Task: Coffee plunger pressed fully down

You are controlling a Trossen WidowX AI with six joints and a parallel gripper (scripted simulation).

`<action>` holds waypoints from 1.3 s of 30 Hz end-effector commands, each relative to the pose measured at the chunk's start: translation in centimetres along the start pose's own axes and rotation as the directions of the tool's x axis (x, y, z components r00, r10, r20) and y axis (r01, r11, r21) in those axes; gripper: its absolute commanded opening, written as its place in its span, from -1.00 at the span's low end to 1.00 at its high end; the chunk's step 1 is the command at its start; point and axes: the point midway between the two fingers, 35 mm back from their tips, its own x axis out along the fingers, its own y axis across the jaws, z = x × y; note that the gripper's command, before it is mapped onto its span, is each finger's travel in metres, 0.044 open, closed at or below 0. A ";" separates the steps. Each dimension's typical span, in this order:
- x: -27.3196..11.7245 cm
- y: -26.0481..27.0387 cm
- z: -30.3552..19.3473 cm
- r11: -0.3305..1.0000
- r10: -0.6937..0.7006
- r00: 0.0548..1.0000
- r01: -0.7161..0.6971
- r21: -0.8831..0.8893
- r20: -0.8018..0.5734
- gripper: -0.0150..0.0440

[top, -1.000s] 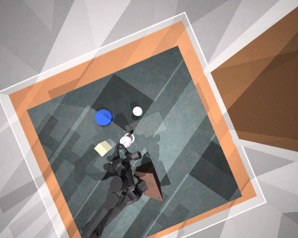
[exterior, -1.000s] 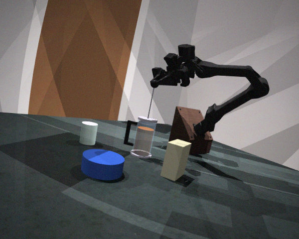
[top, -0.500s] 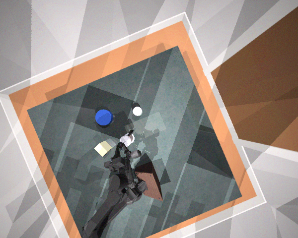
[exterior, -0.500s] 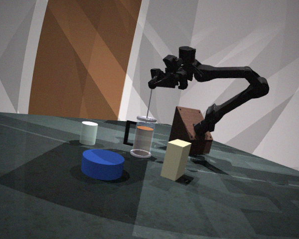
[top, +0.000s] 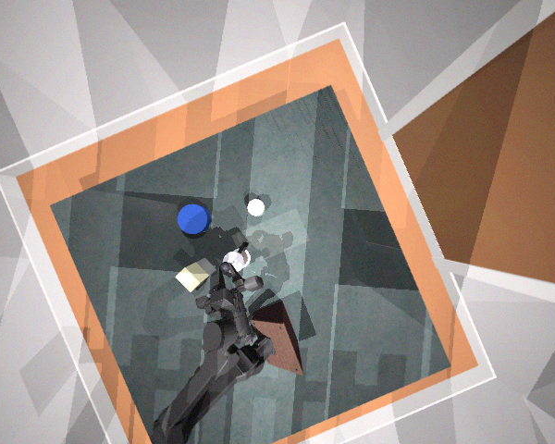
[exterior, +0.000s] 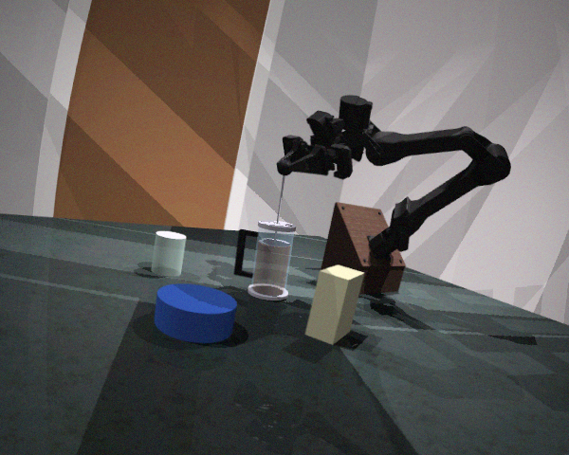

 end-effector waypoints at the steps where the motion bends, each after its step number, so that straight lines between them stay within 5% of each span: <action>1: 1.1 -0.1 -3.0 0.998 0.013 0.998 -0.009 0.054 -0.061 -0.06; 39: 4.9 0.4 -6.5 0.998 0.022 0.999 -0.019 0.060 -0.048 -0.06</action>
